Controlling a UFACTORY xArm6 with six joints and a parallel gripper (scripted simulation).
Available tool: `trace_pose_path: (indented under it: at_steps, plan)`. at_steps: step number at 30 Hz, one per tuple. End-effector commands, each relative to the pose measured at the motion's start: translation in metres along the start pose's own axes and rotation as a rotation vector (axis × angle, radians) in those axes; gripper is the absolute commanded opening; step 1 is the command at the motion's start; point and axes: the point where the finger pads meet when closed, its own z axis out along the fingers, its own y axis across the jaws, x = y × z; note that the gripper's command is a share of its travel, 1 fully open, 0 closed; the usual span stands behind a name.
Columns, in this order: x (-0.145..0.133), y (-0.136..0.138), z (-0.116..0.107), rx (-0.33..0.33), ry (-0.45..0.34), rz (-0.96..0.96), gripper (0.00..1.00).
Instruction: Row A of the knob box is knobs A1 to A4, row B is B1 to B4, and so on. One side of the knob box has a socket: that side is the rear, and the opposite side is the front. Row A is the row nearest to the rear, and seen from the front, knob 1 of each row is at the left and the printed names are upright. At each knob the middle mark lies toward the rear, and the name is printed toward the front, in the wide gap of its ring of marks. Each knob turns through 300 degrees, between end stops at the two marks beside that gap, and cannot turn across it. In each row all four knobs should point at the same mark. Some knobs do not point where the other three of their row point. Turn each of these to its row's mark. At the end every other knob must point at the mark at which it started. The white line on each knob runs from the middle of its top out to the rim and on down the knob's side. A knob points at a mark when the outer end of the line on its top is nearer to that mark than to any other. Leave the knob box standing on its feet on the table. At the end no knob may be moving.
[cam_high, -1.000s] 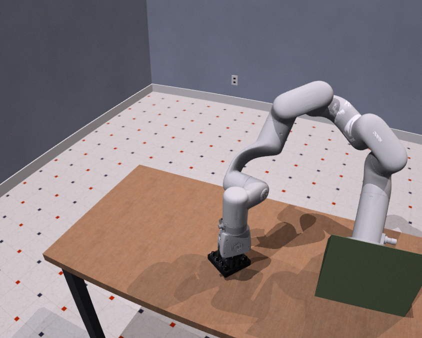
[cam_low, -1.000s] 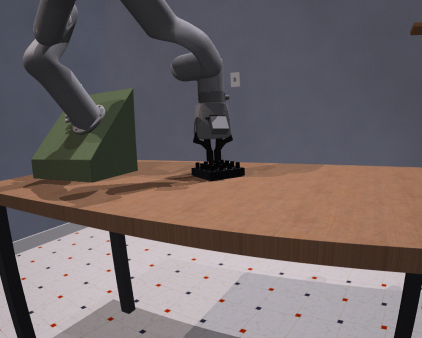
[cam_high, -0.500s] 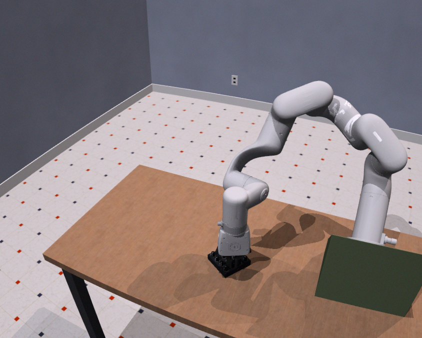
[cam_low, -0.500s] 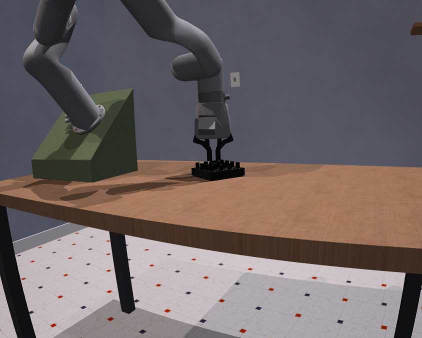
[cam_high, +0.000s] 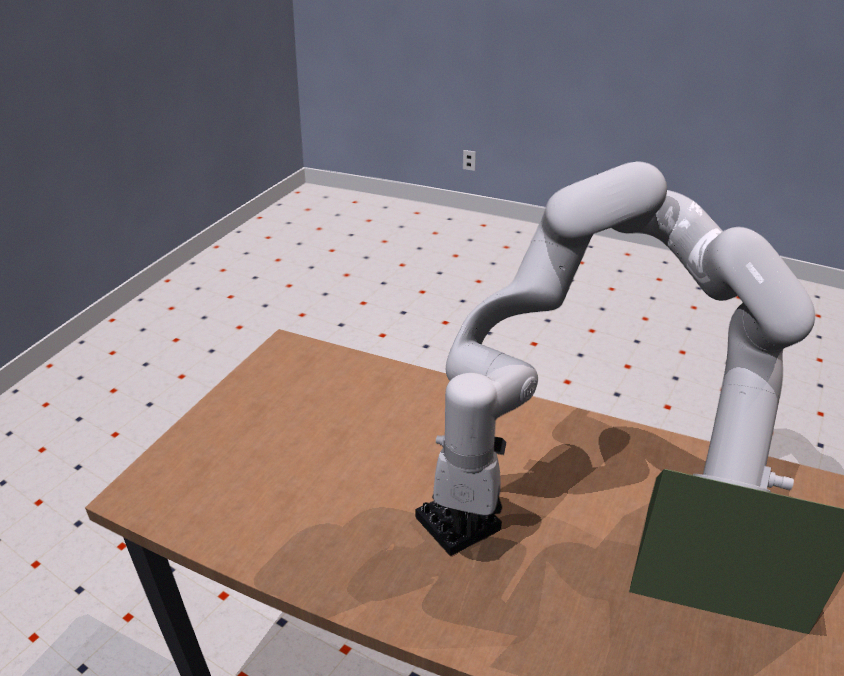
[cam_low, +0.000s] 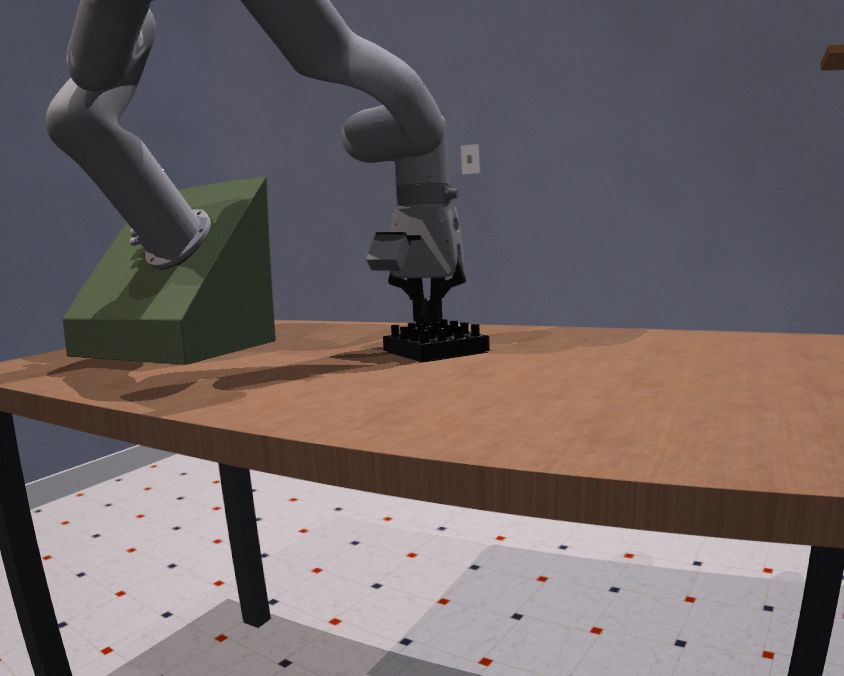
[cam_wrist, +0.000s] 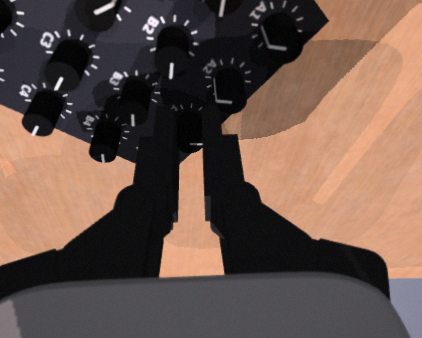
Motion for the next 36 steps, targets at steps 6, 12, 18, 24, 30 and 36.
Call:
trace_pose_path:
  at_steps: [6, 12, 18, 24, 30, 36]
  plan:
    - [-0.0002, -0.0013, -0.0012, 0.008, 0.0, 0.24, 0.08]
    - [-0.0002, -0.0013, -0.0012, 0.008, -0.001, 0.355, 0.08]
    - [-0.0002, -0.0013, -0.0012, 0.008, -0.001, 0.457, 0.08]
    - [-0.0002, -0.0013, -0.0012, 0.008, -0.002, 0.557, 0.08]
    - [-0.0002, -0.0013, -0.0012, 0.008, -0.002, 0.61, 0.08]
    - [-0.0002, -0.0013, -0.0012, 0.008, -0.002, 0.668, 0.08]
